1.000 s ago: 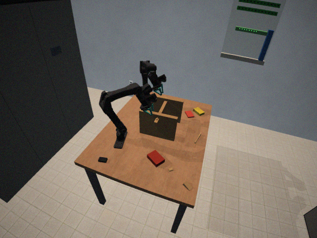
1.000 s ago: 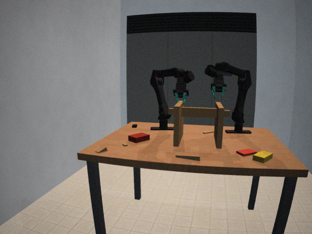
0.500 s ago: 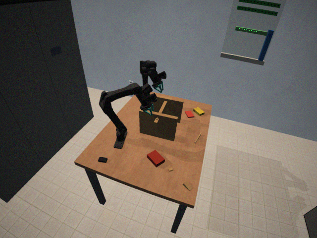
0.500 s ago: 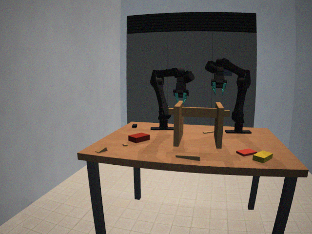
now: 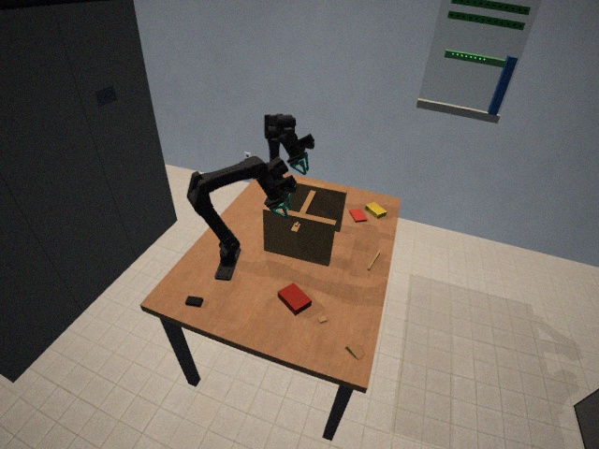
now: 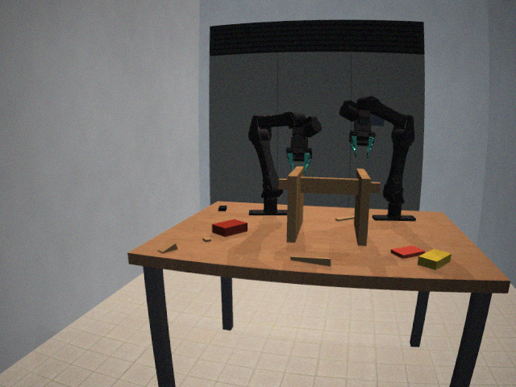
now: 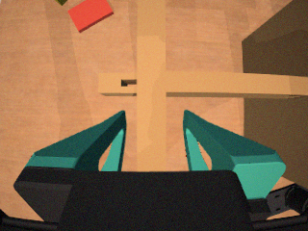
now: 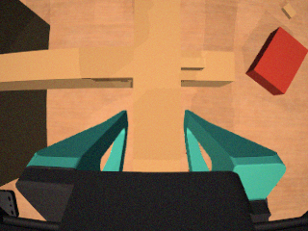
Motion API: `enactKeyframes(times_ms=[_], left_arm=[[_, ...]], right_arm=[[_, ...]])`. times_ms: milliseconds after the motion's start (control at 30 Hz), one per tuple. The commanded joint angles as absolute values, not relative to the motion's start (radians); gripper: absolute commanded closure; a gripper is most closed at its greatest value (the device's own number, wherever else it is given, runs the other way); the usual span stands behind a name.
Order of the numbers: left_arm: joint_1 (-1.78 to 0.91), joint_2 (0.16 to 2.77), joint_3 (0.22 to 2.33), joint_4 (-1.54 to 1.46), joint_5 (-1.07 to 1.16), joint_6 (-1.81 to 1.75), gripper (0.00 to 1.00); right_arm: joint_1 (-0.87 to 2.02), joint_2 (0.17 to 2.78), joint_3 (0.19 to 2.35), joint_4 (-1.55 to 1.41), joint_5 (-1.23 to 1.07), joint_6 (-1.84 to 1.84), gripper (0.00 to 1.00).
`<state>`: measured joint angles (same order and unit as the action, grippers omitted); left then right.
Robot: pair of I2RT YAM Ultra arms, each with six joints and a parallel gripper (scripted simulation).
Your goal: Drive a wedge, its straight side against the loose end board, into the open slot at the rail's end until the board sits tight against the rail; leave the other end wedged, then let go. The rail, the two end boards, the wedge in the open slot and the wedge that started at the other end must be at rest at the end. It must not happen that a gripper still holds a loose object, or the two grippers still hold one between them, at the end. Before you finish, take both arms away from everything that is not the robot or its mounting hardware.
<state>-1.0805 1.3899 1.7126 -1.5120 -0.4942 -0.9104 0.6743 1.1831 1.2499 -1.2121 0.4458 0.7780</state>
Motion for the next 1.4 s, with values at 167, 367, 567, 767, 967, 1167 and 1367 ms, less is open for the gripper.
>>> enactKeyframes(times_ms=[167, 367, 567, 767, 967, 1167, 1367], left_arm=[[-1.091, 1.38, 1.75, -1.497, -0.51, -0.914, 0.54], [-1.091, 1.38, 1.75, -1.497, -0.51, -0.914, 0.54], [-1.091, 1.38, 1.75, -1.497, -0.51, -0.914, 0.54], [-1.091, 1.38, 1.75, -1.497, -0.51, -0.914, 0.54], [-1.091, 1.38, 1.75, -1.497, -0.51, -0.914, 0.54], [-1.091, 1.38, 1.75, -1.497, -0.51, -0.914, 0.54], [-1.091, 1.38, 1.75, -1.497, -0.51, -0.914, 0.54]], right_arm=[[0.67, 1.169, 1.281, -1.194, 0.464, 0.773, 0.55], [0.669, 1.186, 1.304, -1.246, 0.463, 0.773, 0.55], [0.672, 1.186, 1.321, -1.246, 0.463, 0.775, 0.55], [0.669, 1.229, 1.446, -1.359, 0.463, 0.773, 0.55], [0.669, 1.274, 1.585, -1.458, 0.462, 0.776, 0.55], [0.67, 1.306, 1.677, -1.525, 0.462, 0.778, 0.55], [0.677, 1.271, 1.673, -1.484, 0.462, 0.784, 0.55]])
